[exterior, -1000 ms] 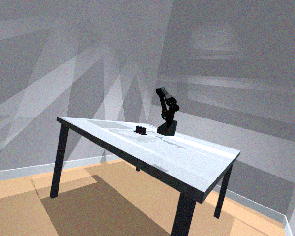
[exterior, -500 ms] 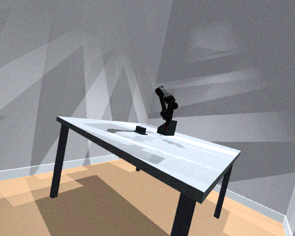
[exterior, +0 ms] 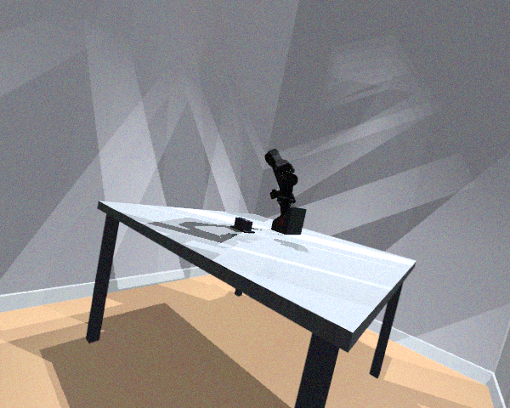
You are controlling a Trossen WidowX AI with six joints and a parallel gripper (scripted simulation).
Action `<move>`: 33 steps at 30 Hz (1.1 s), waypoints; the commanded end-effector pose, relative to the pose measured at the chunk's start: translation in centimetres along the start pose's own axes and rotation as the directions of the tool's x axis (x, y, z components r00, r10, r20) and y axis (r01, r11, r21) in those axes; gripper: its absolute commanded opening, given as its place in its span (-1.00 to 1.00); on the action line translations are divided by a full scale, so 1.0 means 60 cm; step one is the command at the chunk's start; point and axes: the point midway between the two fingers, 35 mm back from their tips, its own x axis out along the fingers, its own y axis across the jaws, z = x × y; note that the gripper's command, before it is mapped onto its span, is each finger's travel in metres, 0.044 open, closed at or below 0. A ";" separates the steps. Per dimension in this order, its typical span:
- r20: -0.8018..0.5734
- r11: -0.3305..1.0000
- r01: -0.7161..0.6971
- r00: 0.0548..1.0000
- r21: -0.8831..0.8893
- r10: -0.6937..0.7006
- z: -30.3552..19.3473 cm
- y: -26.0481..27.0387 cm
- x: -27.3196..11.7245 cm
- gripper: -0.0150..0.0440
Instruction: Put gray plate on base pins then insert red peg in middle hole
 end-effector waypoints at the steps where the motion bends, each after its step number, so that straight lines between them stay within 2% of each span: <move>1: 0.002 1.000 -0.004 1.000 -0.002 0.004 0.016 0.005 -0.003 -0.49; 33: 0.014 1.000 -0.010 1.000 -0.009 0.010 0.171 0.020 -0.013 -0.49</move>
